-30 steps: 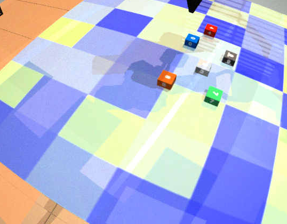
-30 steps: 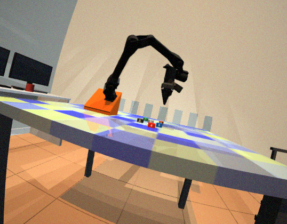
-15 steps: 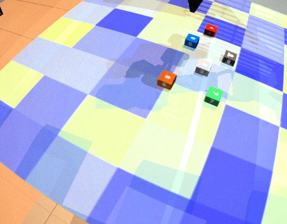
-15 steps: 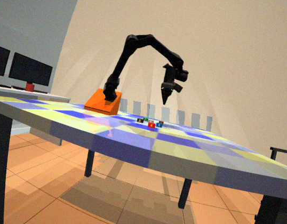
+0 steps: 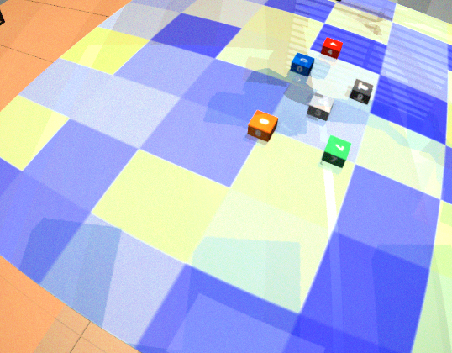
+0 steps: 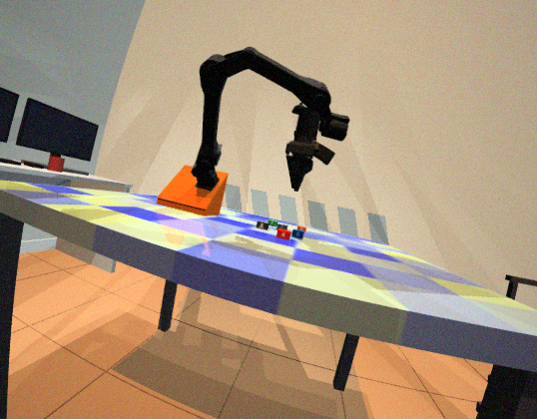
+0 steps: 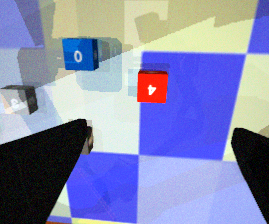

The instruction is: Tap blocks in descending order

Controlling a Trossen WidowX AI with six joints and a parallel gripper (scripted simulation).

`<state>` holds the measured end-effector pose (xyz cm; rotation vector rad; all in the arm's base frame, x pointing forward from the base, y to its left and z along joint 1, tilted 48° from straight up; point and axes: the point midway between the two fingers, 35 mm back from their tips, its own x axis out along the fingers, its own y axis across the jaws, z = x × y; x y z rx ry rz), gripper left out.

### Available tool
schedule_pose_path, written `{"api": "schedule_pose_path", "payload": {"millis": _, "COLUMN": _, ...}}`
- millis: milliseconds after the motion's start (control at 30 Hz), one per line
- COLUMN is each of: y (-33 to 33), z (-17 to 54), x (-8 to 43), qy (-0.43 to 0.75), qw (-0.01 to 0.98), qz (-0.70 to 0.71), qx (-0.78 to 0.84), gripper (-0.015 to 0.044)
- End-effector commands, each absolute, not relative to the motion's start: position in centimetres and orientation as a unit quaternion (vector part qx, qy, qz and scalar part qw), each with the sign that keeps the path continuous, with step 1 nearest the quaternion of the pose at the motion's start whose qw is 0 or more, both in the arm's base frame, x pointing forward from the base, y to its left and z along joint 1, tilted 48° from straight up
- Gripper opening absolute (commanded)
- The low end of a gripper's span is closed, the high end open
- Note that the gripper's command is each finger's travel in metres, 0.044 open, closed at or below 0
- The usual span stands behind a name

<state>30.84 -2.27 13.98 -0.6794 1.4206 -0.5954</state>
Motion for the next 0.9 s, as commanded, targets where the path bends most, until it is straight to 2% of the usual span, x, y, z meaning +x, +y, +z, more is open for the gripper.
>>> {"api": "schedule_pose_path", "payload": {"millis": 0, "y": -2.5, "z": 14.1, "x": 30.7, "qy": 0.631, "qw": 0.663, "qz": -0.264, "qx": -0.305, "gripper": 0.04}}
{"api": "schedule_pose_path", "payload": {"millis": 467, "y": -2.3, "z": 13.8, "x": 30.5, "qy": 0.631, "qw": 0.663, "qz": -0.264, "qx": -0.304, "gripper": 0.04}}
{"api": "schedule_pose_path", "payload": {"millis": 733, "y": 4.0, "z": 6.3, "x": 23.2, "qy": 0.633, "qw": 0.662, "qz": -0.261, "qx": -0.303, "gripper": 0.04}}
{"api": "schedule_pose_path", "payload": {"millis": 867, "y": 4.1, "z": 6.1, "x": 23.0, "qy": 0.633, "qw": 0.662, "qz": -0.262, "qx": -0.304, "gripper": 0.04}}
